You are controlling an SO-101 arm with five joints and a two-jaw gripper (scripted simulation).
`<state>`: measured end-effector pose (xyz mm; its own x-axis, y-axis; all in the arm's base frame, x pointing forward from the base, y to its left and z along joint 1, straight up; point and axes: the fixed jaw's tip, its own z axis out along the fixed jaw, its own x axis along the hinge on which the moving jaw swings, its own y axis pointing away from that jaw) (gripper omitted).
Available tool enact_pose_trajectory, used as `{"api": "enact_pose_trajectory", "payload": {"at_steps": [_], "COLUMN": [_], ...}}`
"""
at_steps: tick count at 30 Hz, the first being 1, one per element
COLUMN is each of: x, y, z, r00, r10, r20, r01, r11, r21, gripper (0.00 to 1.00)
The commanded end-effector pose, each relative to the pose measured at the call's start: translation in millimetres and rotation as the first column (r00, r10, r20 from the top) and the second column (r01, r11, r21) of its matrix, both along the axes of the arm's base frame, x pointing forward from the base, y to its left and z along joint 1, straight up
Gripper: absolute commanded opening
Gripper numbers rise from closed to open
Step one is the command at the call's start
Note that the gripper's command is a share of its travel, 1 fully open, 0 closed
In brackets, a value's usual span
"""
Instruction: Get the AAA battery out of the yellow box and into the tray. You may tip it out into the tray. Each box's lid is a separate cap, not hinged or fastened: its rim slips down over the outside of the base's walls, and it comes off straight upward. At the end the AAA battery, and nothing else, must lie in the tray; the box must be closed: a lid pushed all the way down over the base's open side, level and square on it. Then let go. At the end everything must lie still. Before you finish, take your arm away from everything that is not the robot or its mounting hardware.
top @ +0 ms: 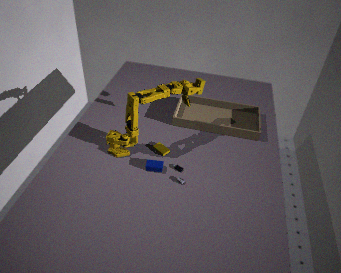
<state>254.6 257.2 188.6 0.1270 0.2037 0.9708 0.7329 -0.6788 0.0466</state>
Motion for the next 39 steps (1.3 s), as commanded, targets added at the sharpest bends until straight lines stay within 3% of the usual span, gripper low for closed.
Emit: {"api": "enact_pose_trajectory", "payload": {"at_steps": [1, 23, 39], "x": [-1.2, 0.1, 2.2], "y": [2.4, 4.4, 7.8], "z": [16.3, 10.1, -2.1], "r00": [0.999, 0.999, 0.999], "r10": [0.007, 0.008, 0.009], "r20": [0.047, 0.046, 0.042], "r01": [-0.009, -0.010, -0.011], "r11": [0.999, 0.999, 0.999], "r21": [0.042, 0.044, 0.047], "gripper": [0.20, 0.20, 0.20]}}
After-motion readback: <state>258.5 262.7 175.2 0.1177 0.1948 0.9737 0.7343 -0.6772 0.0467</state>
